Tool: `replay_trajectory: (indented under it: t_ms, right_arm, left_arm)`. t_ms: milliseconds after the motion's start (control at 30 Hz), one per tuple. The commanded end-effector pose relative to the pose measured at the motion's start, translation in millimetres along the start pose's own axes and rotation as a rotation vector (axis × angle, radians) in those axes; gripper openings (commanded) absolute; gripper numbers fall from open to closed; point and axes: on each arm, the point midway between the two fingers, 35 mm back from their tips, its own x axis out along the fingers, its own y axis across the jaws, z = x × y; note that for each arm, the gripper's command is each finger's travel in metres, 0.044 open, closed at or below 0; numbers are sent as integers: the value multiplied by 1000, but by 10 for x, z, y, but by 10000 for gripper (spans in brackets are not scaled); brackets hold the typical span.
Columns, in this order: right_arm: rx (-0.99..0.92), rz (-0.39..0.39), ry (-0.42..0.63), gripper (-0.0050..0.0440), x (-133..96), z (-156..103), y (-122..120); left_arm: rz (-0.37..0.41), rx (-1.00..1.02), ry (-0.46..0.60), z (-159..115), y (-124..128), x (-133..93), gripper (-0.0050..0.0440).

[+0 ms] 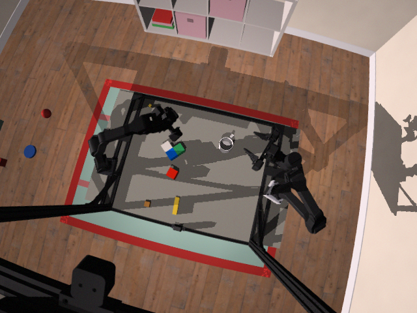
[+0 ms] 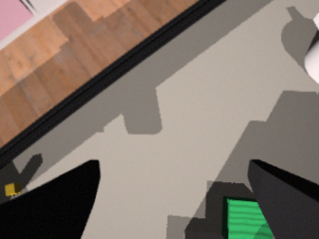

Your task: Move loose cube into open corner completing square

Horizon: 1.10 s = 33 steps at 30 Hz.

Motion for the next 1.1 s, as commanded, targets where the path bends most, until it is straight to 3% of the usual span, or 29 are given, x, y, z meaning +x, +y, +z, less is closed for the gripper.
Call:
replay_trajectory:
  t_ms: [0,100,167,367,600,1067]
  right_arm:
    - [-9,2,-11,400,-289,178,-76]
    - [-8,2,-6,400,-487,236,-88]
    - [-8,2,-6,400,-487,236,-88]
    - [-2,2,3,400,-817,326,10]
    - [4,2,8,400,-1005,375,171]
    - [6,2,9,400,-1050,388,235]
  left_arm:
    - [-61,-85,141,-447,-550,227,377]
    - [-87,-158,230,-759,-895,279,377]
    - [-87,-158,230,-759,-895,279,377]
    - [-81,-290,402,-1403,-1436,307,377]
    - [-30,-387,527,-1928,-1749,277,377]
    - [-5,-417,565,-2101,-1832,259,377]
